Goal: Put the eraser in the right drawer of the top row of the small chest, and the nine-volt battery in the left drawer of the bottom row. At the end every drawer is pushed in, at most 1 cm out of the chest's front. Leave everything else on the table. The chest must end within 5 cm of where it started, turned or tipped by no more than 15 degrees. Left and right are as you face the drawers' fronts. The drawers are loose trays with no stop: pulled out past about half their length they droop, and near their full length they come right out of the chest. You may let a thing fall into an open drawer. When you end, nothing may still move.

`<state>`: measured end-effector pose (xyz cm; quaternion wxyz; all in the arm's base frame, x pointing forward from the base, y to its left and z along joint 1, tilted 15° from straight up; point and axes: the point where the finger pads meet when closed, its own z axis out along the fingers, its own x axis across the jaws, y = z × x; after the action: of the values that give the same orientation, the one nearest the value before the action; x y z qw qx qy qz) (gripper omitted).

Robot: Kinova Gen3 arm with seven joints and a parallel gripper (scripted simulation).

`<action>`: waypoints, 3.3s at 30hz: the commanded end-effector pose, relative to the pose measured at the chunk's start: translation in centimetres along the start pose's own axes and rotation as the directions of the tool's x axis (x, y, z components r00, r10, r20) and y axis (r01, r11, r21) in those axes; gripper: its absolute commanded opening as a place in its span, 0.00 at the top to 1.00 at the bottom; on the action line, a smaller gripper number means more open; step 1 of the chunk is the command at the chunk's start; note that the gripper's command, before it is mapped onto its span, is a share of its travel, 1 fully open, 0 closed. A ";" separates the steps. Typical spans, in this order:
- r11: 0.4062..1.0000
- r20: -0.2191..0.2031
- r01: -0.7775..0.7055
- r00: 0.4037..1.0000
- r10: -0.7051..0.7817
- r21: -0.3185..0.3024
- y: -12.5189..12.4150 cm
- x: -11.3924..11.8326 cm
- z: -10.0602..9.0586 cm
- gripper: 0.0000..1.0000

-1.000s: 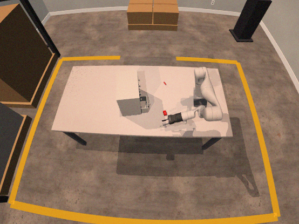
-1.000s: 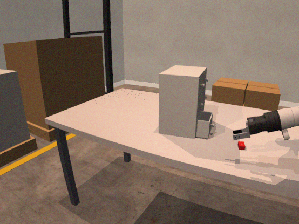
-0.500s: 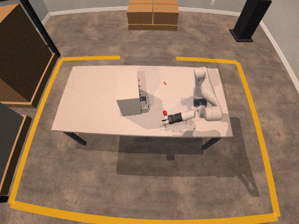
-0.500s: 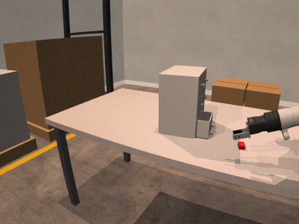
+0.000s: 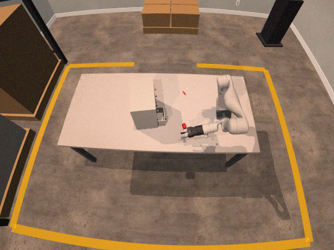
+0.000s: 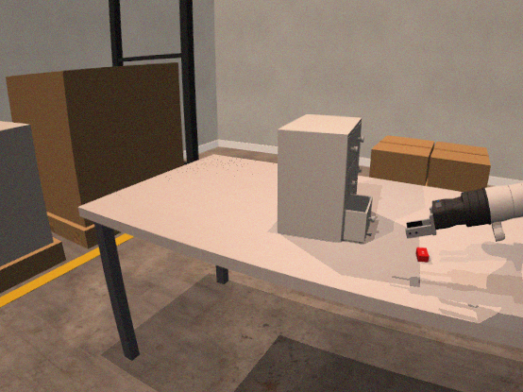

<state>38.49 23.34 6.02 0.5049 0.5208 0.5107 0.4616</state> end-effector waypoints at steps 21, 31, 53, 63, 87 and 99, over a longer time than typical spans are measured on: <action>0.944 0.233 -0.259 0.923 0.304 -0.206 8.5 -6.0 0.4 0.33; 0.819 0.375 -0.439 0.736 0.564 -0.370 11.9 -11.6 -1.4 0.33; 0.381 0.471 -0.623 0.023 0.882 -0.683 9.3 -18.2 -7.7 0.33; 0.103 0.402 -0.570 -0.427 0.810 -0.815 5.4 -15.9 -10.6 0.33; -0.244 0.173 -0.264 -0.925 0.339 -0.933 3.6 -5.0 -11.3 0.33; -0.297 0.083 -0.117 -0.989 0.125 -0.948 5.1 -0.7 -10.7 0.33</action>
<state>27.49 22.49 11.11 -0.0099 0.7317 -0.6651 0.1491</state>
